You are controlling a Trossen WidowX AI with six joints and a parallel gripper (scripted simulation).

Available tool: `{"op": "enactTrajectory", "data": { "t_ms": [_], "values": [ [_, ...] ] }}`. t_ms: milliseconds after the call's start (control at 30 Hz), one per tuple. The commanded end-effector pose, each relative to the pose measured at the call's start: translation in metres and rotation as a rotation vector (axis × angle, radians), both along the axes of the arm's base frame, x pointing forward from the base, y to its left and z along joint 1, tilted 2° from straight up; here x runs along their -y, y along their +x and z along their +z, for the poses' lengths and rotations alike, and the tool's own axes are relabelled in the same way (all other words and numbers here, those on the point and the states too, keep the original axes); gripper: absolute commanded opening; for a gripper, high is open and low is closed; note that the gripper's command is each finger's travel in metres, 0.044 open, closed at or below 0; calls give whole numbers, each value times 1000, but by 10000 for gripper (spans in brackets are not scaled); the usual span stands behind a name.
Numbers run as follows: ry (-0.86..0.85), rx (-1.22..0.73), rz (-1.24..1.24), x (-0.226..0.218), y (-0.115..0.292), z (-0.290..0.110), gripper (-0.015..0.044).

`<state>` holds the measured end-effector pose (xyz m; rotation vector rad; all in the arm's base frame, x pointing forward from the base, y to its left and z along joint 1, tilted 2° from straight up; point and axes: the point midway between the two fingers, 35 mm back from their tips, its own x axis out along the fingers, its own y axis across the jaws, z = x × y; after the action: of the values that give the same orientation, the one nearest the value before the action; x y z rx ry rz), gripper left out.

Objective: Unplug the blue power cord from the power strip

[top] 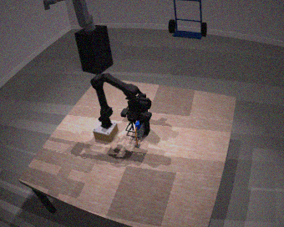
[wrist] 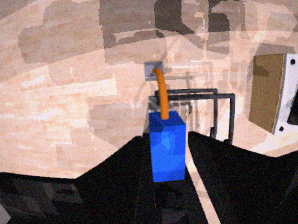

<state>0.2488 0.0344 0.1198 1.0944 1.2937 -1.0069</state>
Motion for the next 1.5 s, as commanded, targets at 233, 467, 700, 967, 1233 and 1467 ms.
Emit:
{"op": "enactTrajectory", "data": {
  "t_ms": [233,467,700,967,1233,1467],
  "values": [
    [0,0,0,0,-1,-5,108],
    [0,0,0,0,-1,-5,22],
    [0,0,0,2,0,-5,0],
    [-1,-1,-1,14,4,-5,0],
    [-2,-2,-1,26,7,-6,0],
    [-3,-3,-2,38,9,-6,0]
  ]
}}
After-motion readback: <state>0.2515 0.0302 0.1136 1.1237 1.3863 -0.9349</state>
